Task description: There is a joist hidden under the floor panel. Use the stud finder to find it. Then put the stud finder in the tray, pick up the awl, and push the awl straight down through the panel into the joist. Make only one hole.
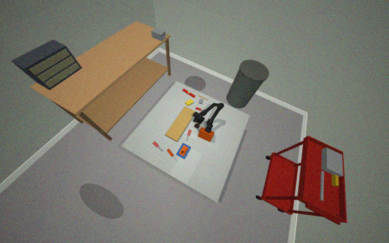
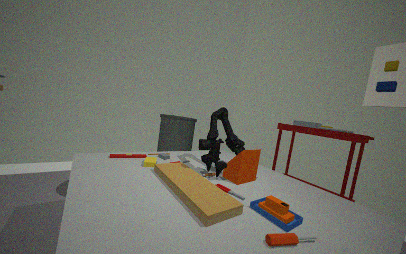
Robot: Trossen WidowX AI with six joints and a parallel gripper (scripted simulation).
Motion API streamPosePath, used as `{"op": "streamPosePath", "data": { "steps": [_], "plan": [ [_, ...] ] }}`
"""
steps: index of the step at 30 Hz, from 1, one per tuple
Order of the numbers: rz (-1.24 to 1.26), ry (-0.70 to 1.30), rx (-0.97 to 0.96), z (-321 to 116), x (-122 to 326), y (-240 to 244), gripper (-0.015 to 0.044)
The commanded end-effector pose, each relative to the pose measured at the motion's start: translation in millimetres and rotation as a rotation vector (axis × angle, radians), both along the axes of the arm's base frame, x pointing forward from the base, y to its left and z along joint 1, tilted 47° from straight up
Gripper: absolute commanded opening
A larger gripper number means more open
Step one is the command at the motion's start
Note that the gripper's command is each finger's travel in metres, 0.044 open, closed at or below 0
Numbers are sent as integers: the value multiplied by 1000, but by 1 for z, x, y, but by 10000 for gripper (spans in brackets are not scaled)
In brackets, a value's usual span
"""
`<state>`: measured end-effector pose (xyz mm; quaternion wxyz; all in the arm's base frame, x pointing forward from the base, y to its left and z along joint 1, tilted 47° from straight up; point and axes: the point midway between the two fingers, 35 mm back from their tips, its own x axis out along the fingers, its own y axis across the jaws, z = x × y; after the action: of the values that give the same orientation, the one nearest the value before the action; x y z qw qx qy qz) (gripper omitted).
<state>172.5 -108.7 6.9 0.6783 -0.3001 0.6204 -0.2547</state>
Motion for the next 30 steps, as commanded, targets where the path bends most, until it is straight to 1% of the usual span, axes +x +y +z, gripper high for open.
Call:
{"op": "streamPosePath", "data": {
  "steps": [1, 3, 17, 23, 24, 25, 30],
  "plan": [
    [-1, 16, -2, -4, -3, -3, 440],
    [-1, 16, -2, -4, -3, -3, 440],
    [-1, 16, -2, -4, -3, -3, 72],
    [-1, 16, -2, -4, -3, -3, 32],
    [0, 15, -1, -4, -3, -3, 6],
    [0, 15, 0, -4, -2, -1, 0],
    [4, 15, 17, 2, 0, 11, 0]
  ]
}}
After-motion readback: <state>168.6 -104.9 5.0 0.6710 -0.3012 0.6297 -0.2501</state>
